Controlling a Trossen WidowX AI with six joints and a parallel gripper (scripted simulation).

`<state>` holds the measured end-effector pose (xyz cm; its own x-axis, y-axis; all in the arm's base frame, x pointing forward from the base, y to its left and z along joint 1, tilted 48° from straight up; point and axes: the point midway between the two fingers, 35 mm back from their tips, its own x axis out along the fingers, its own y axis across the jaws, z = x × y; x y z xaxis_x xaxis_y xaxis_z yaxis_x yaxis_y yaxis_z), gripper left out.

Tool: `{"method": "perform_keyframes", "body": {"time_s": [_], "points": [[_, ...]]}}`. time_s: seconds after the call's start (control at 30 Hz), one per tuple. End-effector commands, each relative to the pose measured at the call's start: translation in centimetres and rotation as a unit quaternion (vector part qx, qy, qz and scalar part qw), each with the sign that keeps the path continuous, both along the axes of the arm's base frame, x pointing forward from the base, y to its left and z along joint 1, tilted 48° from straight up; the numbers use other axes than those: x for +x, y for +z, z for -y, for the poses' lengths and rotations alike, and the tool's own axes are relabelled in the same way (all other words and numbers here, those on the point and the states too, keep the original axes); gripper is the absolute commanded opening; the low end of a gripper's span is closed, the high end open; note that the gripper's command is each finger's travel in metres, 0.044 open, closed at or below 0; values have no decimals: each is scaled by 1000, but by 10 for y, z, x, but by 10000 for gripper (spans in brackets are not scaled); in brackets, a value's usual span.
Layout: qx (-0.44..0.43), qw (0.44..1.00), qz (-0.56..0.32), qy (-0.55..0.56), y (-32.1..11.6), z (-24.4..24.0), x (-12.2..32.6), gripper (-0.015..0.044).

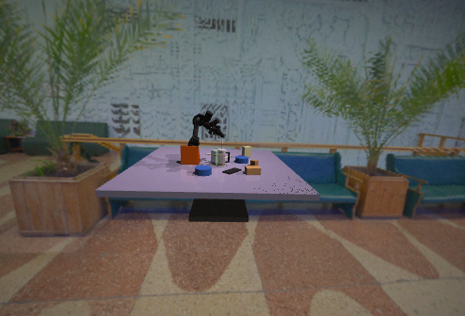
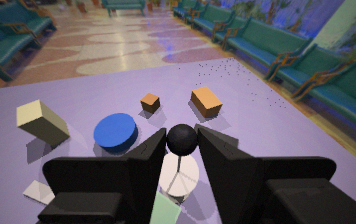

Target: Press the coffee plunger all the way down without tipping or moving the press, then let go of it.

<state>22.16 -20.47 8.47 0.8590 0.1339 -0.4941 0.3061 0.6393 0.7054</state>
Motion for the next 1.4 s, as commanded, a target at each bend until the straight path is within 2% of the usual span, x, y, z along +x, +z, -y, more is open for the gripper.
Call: {"method": "perform_keyframes", "body": {"time_s": [0.0, 1.37], "points": [[2, 1000, -2, 0, -5, -3, 1, 119], [2, 1000, -4, 0, -55, -47, 14, 119]]}}
